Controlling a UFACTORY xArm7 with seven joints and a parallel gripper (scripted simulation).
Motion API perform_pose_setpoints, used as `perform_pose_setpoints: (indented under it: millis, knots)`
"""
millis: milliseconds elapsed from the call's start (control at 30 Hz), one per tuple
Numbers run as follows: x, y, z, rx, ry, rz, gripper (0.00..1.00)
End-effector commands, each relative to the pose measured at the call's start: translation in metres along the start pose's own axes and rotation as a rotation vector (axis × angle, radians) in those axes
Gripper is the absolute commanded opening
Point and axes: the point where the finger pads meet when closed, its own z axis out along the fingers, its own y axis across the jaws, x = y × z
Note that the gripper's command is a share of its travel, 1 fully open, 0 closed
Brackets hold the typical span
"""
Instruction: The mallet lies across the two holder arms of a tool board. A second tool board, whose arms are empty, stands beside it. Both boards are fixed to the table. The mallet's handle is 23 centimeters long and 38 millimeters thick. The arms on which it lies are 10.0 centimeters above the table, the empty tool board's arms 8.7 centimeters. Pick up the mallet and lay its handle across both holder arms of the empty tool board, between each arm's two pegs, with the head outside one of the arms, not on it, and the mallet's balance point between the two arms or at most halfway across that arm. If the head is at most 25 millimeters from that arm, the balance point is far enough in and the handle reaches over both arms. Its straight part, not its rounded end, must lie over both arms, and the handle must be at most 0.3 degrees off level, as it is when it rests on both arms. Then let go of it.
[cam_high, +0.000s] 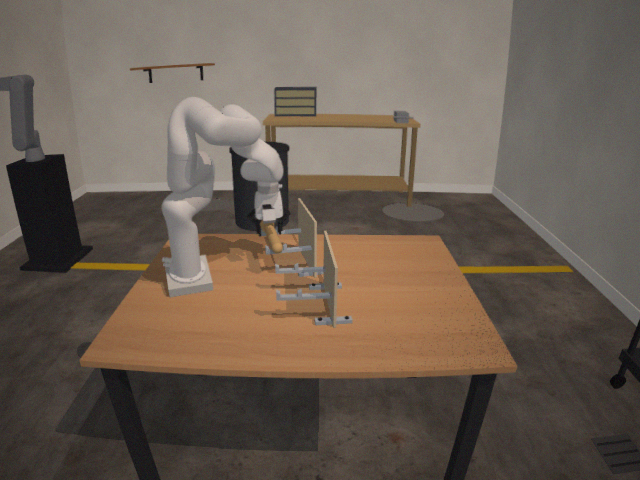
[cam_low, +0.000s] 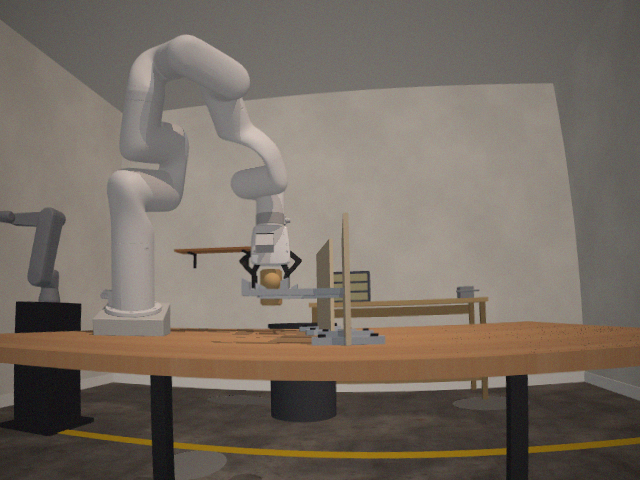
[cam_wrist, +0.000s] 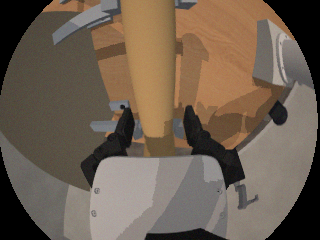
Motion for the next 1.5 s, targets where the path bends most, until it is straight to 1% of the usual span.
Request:
perform_pose_setpoints:
  millis: [0,1167,1300,1467]
  knots:
    - [-0.001,-0.001,-0.001,-0.003,0.008,0.001,0.00]
    - [-0.001,-0.001,-0.001,-0.003,0.009,0.001,0.00]
    - [0.000,-0.002,-0.006,-0.005,0.014,0.002,0.00]
    - [0.002,-0.004,-0.021,-0.008,0.022,0.004,0.00]
